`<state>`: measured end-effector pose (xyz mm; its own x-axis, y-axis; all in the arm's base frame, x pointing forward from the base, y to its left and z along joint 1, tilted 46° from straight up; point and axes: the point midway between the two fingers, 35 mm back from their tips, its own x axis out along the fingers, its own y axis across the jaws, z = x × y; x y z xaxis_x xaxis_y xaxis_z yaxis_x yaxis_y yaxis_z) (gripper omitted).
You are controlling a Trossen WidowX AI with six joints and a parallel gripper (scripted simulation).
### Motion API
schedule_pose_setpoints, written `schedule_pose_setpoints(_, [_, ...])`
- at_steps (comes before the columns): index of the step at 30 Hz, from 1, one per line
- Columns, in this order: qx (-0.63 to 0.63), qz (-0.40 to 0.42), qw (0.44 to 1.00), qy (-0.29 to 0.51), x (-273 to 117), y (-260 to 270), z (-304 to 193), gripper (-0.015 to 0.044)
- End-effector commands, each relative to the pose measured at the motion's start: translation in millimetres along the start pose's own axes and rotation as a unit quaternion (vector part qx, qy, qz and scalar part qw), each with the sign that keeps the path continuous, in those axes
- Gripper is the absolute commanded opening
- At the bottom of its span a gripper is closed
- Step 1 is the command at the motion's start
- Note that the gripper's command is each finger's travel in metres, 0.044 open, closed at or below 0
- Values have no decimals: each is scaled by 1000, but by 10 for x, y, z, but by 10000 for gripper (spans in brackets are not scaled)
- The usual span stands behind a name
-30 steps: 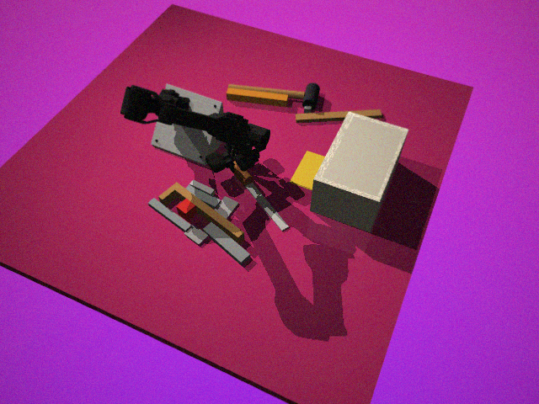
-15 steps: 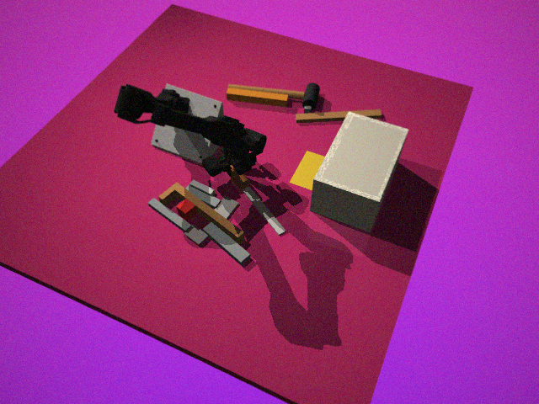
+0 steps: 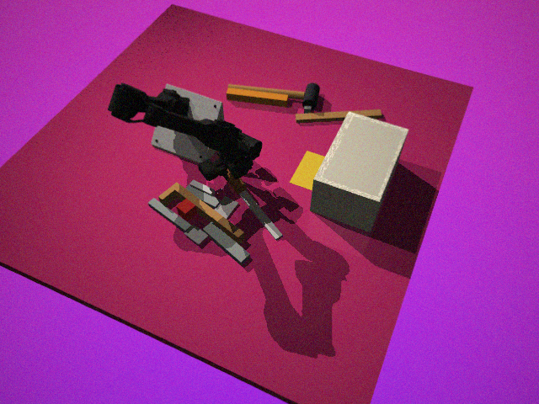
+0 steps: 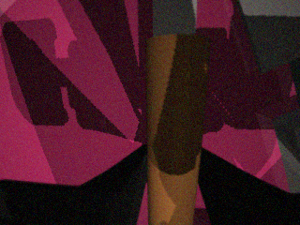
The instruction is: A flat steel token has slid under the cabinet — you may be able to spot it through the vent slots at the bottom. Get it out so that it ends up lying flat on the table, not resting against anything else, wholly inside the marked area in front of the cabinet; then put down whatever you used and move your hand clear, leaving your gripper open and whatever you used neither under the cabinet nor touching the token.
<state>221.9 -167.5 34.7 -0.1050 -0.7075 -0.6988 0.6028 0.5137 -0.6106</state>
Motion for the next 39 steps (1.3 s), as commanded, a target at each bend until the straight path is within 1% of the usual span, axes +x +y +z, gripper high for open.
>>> schedule_pose_setpoints(1, [6,0,1000,-3,-10,-49,31,0])
schedule_pose_setpoints(39, [6,0,1000,-3,-12,-317,136,0])
